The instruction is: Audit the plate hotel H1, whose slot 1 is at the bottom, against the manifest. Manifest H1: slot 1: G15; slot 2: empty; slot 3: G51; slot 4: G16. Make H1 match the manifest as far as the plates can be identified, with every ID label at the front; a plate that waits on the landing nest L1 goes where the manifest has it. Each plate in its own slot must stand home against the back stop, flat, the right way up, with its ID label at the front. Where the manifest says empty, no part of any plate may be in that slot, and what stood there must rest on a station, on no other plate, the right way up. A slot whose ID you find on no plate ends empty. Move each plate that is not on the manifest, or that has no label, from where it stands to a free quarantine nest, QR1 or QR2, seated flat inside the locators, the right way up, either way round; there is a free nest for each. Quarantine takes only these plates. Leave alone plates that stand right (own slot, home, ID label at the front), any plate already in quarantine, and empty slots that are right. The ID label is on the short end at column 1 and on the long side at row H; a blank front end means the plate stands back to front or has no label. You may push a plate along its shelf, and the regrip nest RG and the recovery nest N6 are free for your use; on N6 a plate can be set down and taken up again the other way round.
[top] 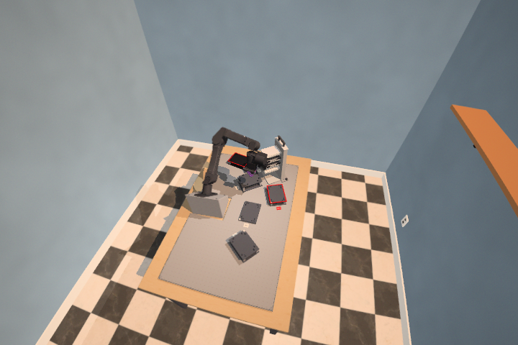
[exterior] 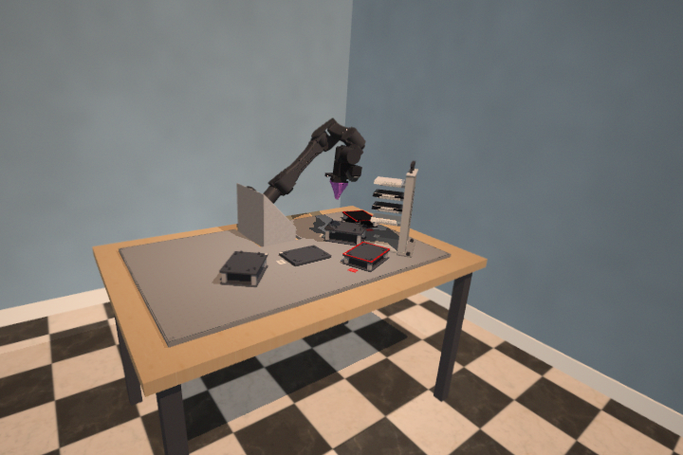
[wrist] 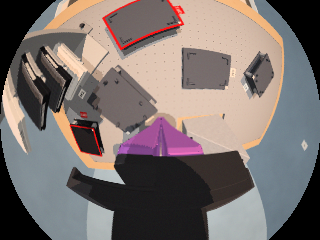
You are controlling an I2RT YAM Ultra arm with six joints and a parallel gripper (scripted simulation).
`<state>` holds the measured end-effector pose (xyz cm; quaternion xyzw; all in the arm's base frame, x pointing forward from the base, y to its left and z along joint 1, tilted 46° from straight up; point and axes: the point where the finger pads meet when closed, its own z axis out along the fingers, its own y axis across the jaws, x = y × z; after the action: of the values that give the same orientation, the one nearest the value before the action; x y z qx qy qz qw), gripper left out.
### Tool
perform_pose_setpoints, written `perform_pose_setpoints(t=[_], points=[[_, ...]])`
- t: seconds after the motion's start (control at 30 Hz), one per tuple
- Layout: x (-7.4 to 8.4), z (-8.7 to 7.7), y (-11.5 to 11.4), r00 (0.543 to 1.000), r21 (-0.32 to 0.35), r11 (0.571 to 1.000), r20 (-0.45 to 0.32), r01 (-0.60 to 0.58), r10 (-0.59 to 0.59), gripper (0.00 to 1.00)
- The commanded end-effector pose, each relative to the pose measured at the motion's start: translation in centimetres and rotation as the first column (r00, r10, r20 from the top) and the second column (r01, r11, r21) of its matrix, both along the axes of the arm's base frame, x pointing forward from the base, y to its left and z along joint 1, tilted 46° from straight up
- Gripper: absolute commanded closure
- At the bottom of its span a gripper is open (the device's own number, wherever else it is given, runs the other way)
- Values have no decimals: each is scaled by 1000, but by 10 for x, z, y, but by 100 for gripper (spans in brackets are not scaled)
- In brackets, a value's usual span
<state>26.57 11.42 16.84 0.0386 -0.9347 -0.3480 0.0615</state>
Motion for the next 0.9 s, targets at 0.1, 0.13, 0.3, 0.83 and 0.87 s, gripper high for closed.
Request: perform_pose_setpoints(t=[0.1,0.13,0.3,0.83,0.87], points=[[24,-11,-21,999,-1,1000,52,-6,6,100],[26,-13,-23,999,-1,1000,52,-6,6,100],[25,-17,-27,1000,22,1000,26,-8,7,100],[44,-51,-63,999,19,1000,49,-16,15,100],[43,-52,-65,999,23,1000,40,-15,14,100]])
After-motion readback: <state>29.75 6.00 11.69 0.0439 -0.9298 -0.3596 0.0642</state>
